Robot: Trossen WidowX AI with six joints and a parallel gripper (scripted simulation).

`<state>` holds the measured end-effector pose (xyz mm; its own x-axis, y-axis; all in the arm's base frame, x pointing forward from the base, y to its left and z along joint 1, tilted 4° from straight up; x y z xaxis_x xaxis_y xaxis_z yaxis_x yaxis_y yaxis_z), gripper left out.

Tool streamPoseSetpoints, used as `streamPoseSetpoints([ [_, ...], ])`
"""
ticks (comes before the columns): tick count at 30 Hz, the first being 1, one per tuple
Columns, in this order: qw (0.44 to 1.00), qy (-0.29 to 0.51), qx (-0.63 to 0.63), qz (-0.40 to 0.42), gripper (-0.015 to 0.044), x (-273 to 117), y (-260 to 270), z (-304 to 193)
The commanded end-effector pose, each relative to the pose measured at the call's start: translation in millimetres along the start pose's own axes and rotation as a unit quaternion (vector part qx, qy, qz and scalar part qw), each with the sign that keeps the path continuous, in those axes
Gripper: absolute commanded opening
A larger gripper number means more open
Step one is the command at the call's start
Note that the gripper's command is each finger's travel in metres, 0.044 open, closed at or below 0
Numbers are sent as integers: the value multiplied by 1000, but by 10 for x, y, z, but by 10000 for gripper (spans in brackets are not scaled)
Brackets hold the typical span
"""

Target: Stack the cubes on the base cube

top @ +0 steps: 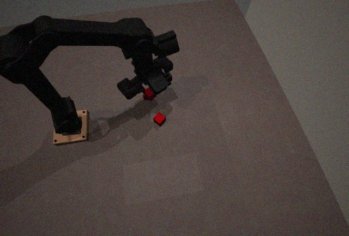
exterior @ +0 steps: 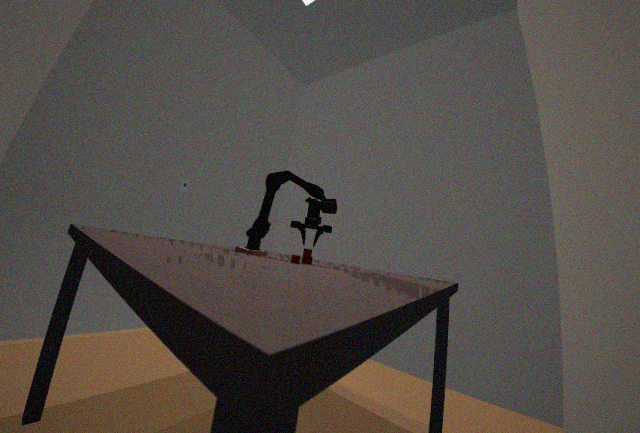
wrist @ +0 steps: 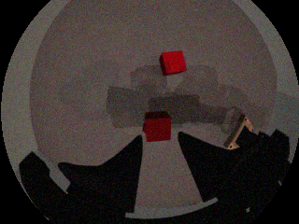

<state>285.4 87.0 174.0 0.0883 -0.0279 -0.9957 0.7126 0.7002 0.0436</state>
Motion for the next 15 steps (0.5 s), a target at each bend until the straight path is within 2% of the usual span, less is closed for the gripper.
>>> streamPoseSetpoints([
  [1,1000,-1,2,1,205,-32,5,2],
  [3,1000,0,-4,0,258,-32,-17,51],
  [4,1000,-1,-10,0,265,-63,-40,115],
  [15,997,-6,-77,-2,265,-469,-484,840],
])
Point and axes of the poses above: the point midway between the two fingers, 35 mm back from their tips, its own x axis out along the fingers, its own y axis across the jaws, z = x × y, the point moved 6 cm from there along -x, back along the fingers, and after that the axes turned 11 degrees about -x, right-handed, at the moved point
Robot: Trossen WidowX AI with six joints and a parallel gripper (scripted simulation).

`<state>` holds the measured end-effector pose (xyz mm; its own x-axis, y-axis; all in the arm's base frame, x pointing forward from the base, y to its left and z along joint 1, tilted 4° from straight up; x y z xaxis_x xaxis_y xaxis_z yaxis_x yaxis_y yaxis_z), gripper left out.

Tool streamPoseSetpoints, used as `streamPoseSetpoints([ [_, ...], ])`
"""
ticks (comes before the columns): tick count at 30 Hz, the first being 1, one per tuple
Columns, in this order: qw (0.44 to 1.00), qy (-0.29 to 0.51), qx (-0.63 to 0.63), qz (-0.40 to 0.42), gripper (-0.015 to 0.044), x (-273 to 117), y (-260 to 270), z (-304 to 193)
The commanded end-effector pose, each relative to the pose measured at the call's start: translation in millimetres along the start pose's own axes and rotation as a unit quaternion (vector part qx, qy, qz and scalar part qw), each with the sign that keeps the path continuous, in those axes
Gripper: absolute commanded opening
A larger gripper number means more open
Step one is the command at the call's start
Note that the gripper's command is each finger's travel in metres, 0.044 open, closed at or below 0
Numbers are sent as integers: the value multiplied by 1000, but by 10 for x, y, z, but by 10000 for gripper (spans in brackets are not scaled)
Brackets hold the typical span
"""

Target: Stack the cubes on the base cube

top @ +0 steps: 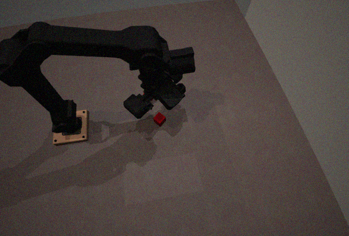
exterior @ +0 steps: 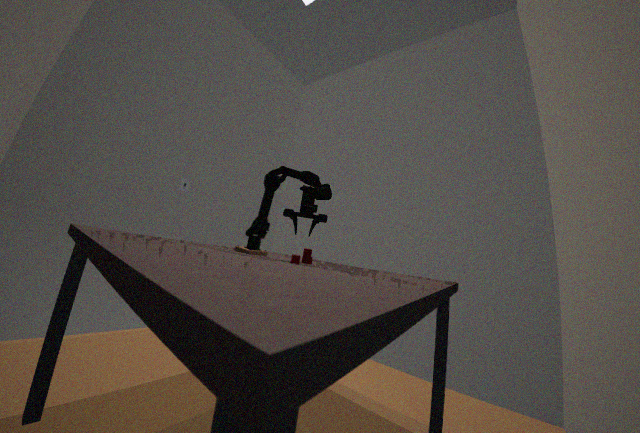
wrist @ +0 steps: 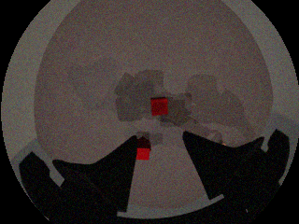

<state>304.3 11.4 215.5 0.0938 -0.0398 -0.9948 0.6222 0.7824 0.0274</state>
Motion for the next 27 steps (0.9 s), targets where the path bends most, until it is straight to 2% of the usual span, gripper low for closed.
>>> streamPoseSetpoints([
  [1,1000,0,-17,1,265,-98,-134,130],
  [5,1000,0,-17,1,265,-47,-130,134],
  [13,1000,0,-17,0,265,512,-133,130],
  [27,1000,0,-17,0,265,699,-133,130],
])
Point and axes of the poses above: the point midway between the two fingers, 35 mm back from their tips, its own x axis out along the fingers, its own y axis across the jaws, z = x × y, the point moved 6 cm from there along -x, back along the fingers, and after that the axes turned 11 degrees about -x, right-handed, at the moved point
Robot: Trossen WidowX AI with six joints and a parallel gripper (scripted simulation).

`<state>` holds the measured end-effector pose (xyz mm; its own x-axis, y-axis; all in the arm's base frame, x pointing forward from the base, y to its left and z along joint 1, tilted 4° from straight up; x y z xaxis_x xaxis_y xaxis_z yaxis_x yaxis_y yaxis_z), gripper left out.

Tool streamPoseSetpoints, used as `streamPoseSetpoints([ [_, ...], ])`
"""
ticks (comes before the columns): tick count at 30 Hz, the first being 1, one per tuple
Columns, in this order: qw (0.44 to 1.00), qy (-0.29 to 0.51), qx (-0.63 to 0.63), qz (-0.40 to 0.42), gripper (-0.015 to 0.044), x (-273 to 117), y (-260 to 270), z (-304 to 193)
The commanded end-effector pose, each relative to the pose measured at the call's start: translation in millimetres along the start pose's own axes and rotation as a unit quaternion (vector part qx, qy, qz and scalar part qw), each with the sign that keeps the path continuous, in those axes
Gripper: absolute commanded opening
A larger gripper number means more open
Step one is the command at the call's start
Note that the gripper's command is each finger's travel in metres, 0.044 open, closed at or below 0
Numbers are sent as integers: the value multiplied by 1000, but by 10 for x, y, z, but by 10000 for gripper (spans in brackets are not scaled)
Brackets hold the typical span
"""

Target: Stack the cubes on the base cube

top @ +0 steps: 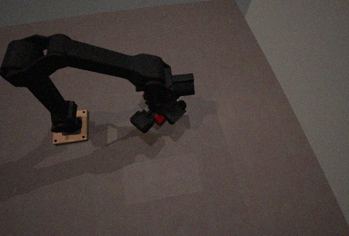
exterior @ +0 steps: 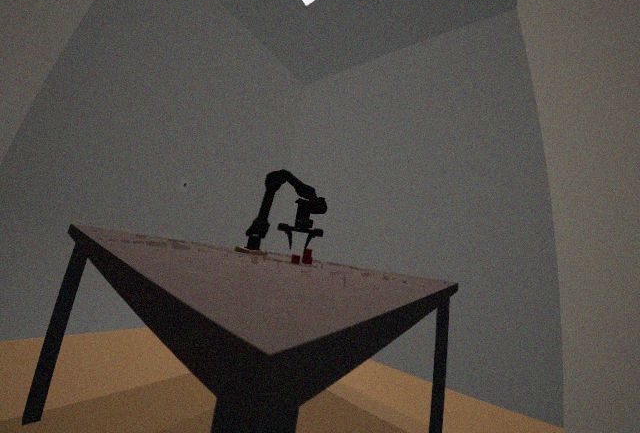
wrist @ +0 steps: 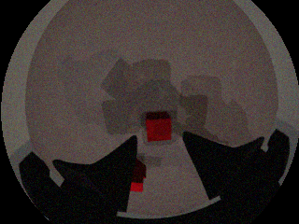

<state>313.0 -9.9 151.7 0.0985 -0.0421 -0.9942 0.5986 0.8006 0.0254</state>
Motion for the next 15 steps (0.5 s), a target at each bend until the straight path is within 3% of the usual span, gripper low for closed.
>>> streamPoseSetpoints([
  [1,1000,2,-2,0,265,64,-3,-7],
  [15,1000,2,-2,0,265,293,-3,-9],
])
Point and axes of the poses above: the point midway between the two fingers, 35 mm back from their tips, its own x axis out along the fingers, its own y axis across the jaws, z = x × y, the point moved 6 cm from there along -x, back along the fingers, and after that the axes turned 11 degrees about -x, right-handed, at the moved point
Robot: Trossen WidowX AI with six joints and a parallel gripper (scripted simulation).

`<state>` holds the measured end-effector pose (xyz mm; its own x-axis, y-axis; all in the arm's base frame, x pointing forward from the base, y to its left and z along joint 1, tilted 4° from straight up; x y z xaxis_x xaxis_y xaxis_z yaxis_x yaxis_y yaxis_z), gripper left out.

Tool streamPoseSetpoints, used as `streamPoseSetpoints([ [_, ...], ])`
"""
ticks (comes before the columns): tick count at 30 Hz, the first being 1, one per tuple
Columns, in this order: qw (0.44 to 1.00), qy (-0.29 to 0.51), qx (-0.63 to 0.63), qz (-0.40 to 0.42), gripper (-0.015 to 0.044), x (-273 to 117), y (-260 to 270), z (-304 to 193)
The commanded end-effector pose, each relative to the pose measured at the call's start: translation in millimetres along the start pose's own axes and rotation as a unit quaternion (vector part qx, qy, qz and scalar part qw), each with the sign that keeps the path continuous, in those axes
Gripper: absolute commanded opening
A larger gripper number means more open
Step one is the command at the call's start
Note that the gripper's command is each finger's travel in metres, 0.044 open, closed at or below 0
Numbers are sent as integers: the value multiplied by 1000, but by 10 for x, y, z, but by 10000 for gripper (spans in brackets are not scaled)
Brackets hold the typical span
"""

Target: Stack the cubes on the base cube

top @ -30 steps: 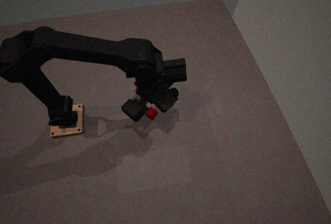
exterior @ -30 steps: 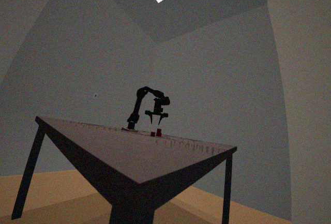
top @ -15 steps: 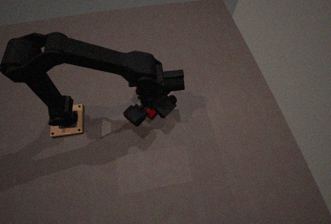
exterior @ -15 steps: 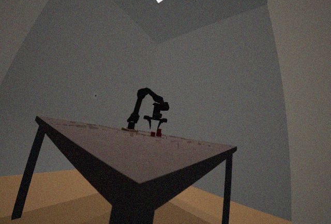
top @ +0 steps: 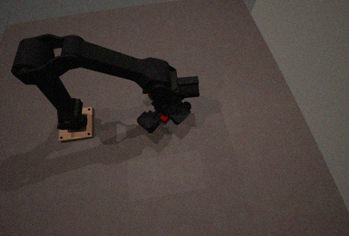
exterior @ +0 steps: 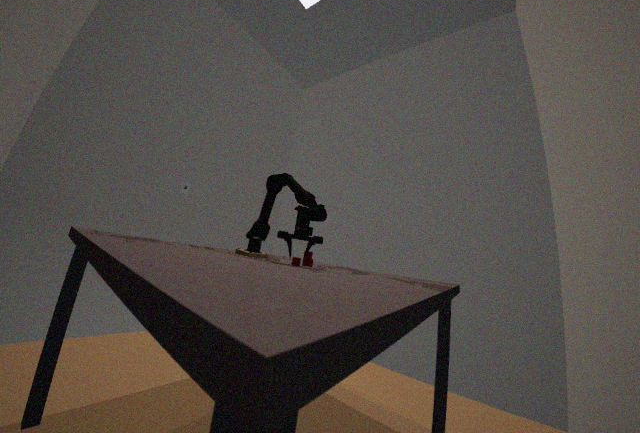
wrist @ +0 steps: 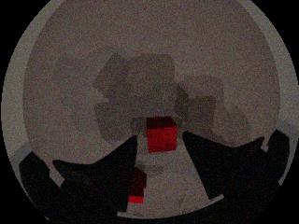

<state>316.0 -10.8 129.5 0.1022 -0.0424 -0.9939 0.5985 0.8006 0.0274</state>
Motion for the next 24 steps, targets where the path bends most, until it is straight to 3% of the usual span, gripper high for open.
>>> streamPoseSetpoints([
  [1,1000,4,-2,-1,265,85,-9,-16],
  [5,1000,4,-2,-1,265,125,-11,-18],
  [11,1000,4,-2,-1,107,125,-11,-18],
  [24,1000,4,-2,-1,105,-133,16,18],
])
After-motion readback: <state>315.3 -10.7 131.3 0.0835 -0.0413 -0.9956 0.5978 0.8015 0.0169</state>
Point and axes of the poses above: the point midway between the two fingers, 35 mm back from their tips, its own x axis out along the fingers, its own y axis across the jaws, z = x × y, the point moved 6 cm from there along -x, back along the fingers, and after that the axes turned 11 degrees about -x, right-handed, at the moved point
